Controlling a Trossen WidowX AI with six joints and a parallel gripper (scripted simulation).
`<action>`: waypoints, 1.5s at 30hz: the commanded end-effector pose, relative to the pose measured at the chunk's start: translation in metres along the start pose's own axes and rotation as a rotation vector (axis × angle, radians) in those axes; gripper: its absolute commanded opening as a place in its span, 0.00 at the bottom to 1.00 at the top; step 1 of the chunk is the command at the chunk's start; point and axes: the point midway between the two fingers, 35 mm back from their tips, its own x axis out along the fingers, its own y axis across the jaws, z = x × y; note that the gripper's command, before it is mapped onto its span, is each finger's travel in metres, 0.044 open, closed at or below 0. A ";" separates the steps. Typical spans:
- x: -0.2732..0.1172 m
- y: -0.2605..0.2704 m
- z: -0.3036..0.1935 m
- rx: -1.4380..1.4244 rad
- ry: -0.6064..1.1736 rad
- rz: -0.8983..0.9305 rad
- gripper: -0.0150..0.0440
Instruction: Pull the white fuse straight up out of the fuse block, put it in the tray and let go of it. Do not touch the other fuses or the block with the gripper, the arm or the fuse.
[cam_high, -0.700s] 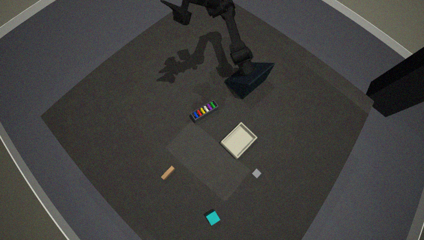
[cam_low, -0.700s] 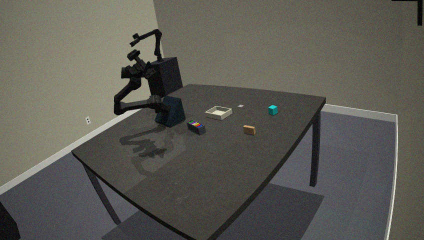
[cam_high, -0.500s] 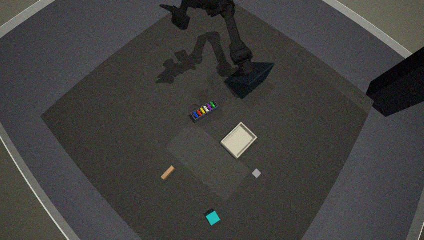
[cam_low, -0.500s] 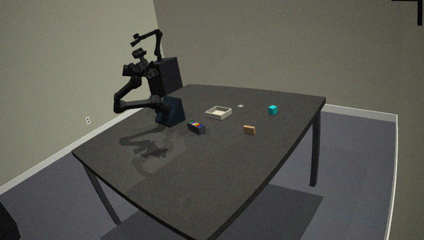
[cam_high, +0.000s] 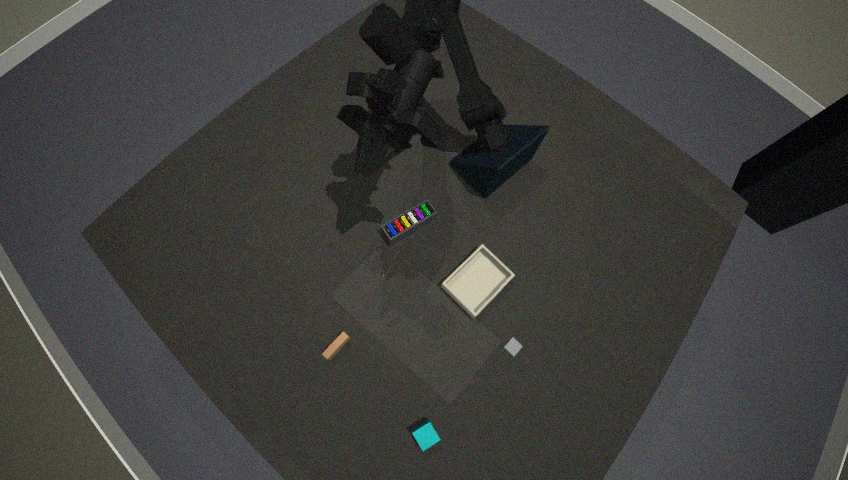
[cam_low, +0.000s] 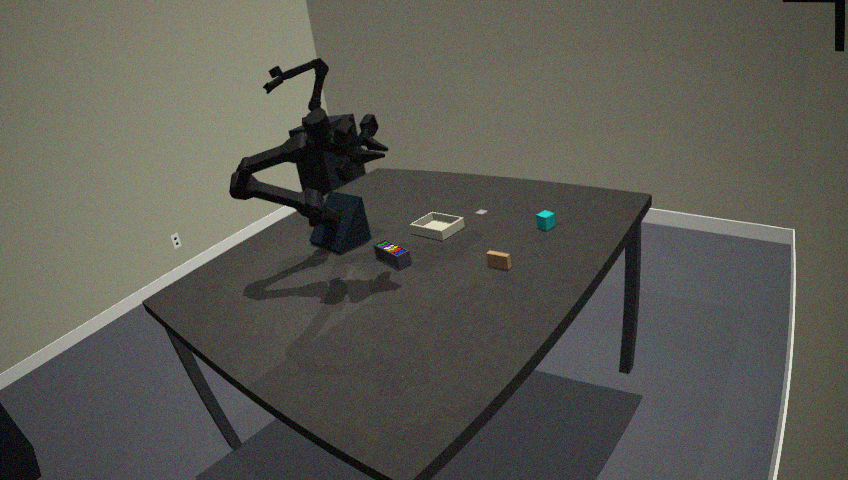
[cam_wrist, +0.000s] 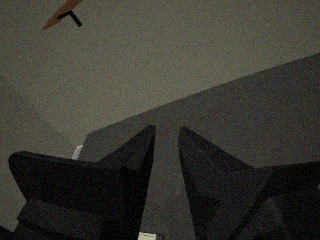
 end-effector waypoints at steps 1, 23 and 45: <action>0.031 -0.014 -0.072 -0.391 0.346 -0.069 0.37; 0.009 -0.094 -0.221 -1.383 1.398 0.300 0.37; 0.014 -0.100 -0.230 -1.383 1.398 0.300 0.37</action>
